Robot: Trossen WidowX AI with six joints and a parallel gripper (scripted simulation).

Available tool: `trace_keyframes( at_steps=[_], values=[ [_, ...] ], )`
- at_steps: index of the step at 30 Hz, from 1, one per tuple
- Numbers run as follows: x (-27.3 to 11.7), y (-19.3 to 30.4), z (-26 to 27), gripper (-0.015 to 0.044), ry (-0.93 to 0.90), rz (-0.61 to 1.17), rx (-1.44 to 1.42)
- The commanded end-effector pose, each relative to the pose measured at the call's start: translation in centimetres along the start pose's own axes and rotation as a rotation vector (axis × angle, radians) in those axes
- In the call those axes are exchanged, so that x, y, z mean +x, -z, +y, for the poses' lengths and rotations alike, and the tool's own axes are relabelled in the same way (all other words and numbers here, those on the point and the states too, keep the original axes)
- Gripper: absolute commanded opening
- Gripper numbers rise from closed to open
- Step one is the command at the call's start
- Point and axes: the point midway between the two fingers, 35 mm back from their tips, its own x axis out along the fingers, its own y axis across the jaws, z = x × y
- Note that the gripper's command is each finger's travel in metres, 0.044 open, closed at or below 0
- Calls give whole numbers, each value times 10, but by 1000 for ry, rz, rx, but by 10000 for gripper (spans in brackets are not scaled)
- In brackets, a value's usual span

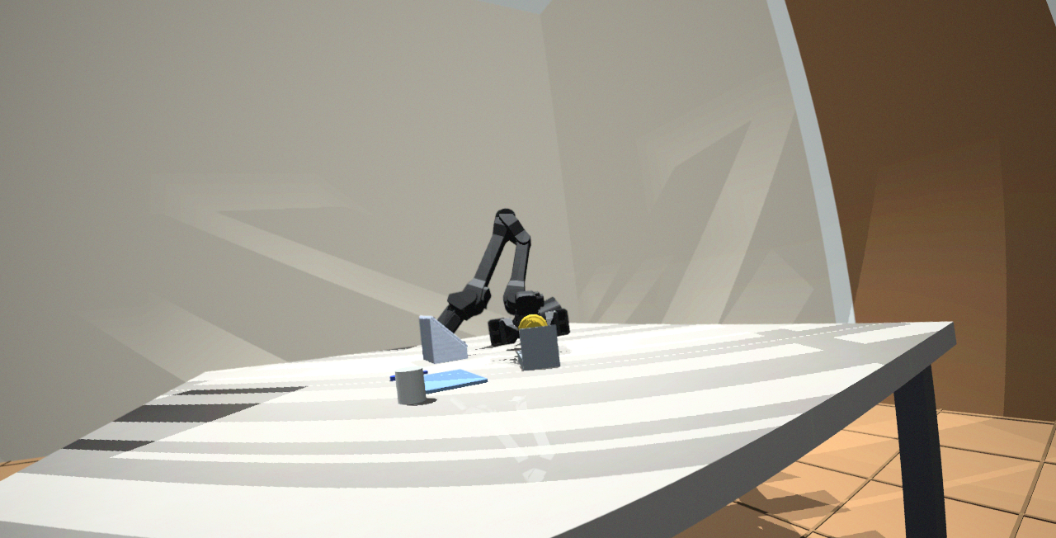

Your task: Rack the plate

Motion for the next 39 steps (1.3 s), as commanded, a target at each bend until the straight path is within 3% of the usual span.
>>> trace_keyframes(
  at_steps=[1, 17, 32, 39],
  values=[
    [2, 11, -2, 0, 3, 2, -6],
    [2, 14, -3, 0, 3, 7, -11],
    [2, 15, -3, 394, 3, 6, -8],
    [2, 15, -3, 400, 3, 6, -8]
  ],
)
